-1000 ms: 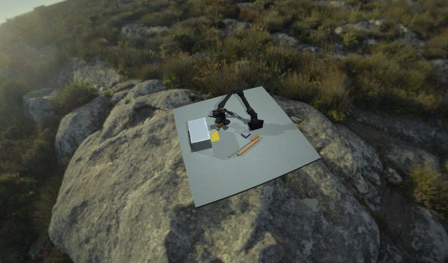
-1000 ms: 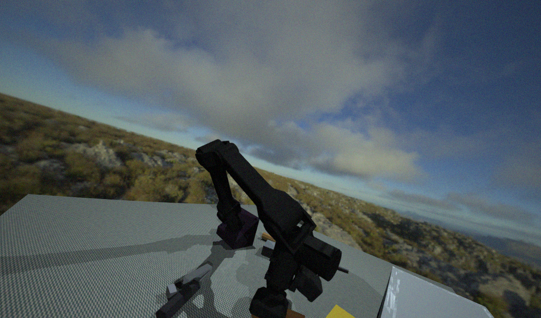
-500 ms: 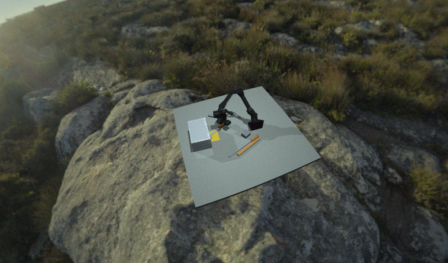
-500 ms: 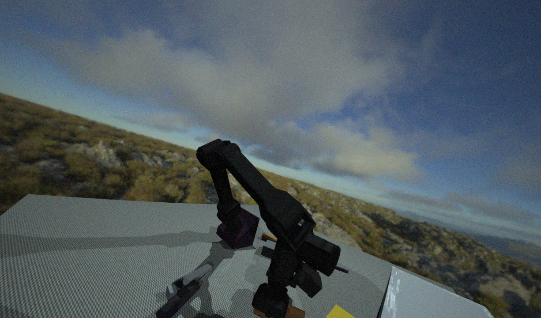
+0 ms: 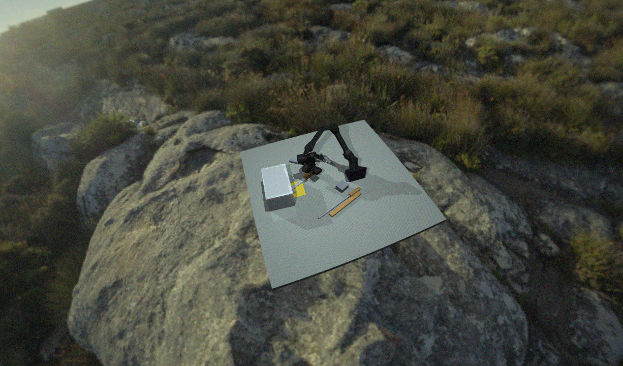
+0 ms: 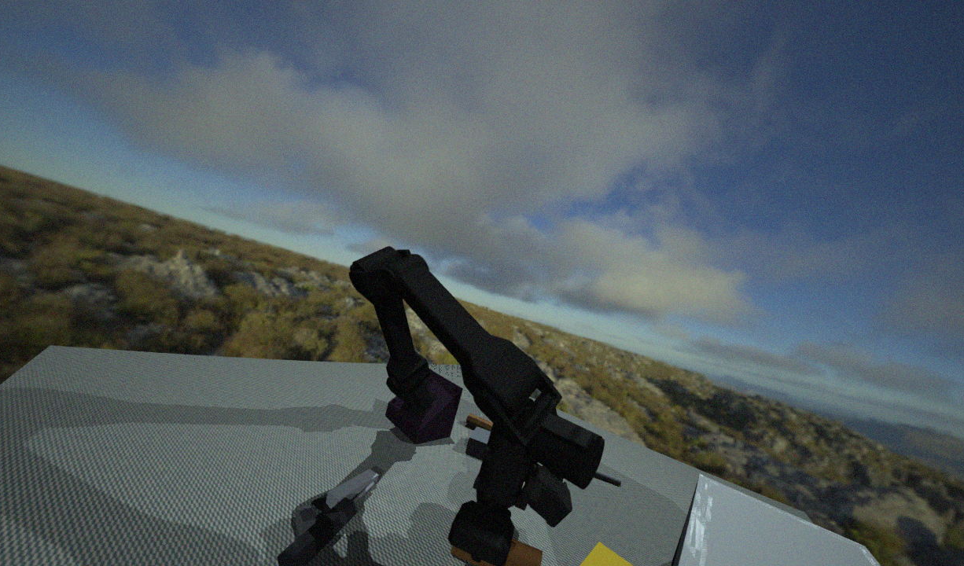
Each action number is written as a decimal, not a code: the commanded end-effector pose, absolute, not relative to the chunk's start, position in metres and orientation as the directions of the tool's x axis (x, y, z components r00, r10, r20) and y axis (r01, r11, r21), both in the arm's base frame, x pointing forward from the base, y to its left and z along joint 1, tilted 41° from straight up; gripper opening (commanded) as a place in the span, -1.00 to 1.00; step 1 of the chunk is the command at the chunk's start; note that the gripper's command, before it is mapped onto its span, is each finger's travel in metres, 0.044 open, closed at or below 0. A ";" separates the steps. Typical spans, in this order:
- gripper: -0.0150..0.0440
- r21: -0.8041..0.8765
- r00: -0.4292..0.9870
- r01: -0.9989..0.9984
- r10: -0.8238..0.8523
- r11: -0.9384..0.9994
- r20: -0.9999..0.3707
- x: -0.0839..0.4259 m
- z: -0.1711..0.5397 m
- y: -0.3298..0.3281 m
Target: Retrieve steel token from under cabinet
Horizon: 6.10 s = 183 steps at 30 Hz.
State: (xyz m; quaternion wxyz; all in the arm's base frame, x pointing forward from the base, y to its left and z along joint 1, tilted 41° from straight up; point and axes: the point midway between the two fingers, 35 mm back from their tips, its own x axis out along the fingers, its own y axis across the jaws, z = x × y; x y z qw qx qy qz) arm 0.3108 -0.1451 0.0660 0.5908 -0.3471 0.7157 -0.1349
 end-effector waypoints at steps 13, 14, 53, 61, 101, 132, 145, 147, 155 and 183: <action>-0.49 -0.596 -0.066 -0.343 -0.651 0.726 -0.756 0.290 0.071 -0.150; -0.49 -0.596 -0.066 -0.343 -0.651 0.726 -0.756 0.289 0.071 -0.151; -0.49 -0.595 -0.069 -0.345 -0.652 0.726 -0.755 0.244 0.086 -0.164; -0.49 -0.597 -0.066 -0.341 -0.652 0.726 -0.755 0.244 0.088 -0.164; -0.49 -0.591 -0.070 -0.362 -0.653 0.721 -0.754 0.213 0.100 -0.170; -0.49 -0.540 -0.070 -0.501 -0.654 0.676 -0.754 0.215 0.113 -0.184; -0.49 -0.538 -0.069 -0.508 -0.655 0.672 -0.753 0.218 0.124 -0.198; -0.49 -0.538 -0.069 -0.509 -0.655 0.672 -0.753 0.218 0.126 -0.199; -0.49 -0.538 -0.069 -0.510 -0.655 0.671 -0.752 0.220 0.132 -0.207; -0.49 -0.540 -0.068 -0.510 -0.657 0.669 -0.751 0.224 0.149 -0.226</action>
